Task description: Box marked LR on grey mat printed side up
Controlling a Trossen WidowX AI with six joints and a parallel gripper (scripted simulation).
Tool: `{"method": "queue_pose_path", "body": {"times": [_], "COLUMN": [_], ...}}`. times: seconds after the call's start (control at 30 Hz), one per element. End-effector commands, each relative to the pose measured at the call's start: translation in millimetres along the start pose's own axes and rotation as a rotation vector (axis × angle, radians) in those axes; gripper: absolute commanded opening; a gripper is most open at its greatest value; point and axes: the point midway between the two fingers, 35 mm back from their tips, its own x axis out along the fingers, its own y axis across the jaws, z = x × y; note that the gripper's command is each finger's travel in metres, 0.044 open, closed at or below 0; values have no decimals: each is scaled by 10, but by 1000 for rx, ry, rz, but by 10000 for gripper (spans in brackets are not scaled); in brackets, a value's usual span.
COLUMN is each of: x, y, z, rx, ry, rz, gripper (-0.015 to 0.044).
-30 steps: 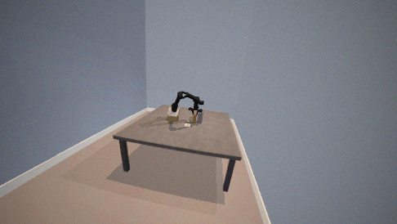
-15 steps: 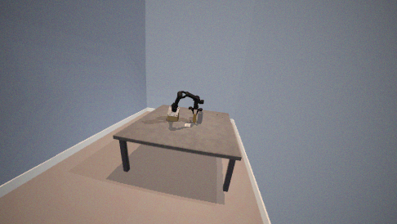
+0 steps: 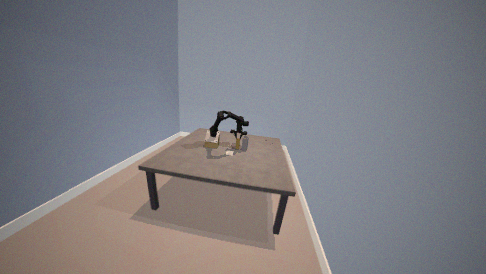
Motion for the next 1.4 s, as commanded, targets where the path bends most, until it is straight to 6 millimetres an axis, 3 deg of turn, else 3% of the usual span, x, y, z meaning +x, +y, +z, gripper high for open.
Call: {"method": "queue_pose_path", "body": {"times": [0.0,0.83,1.37], "x": [5,-19,131], "y": [65,422,433], "z": [93,509,517], "rx": [-6,-41,-42], "ry": [-4,0,1], "rz": [5,6,6], "gripper": [153,153,153]}}
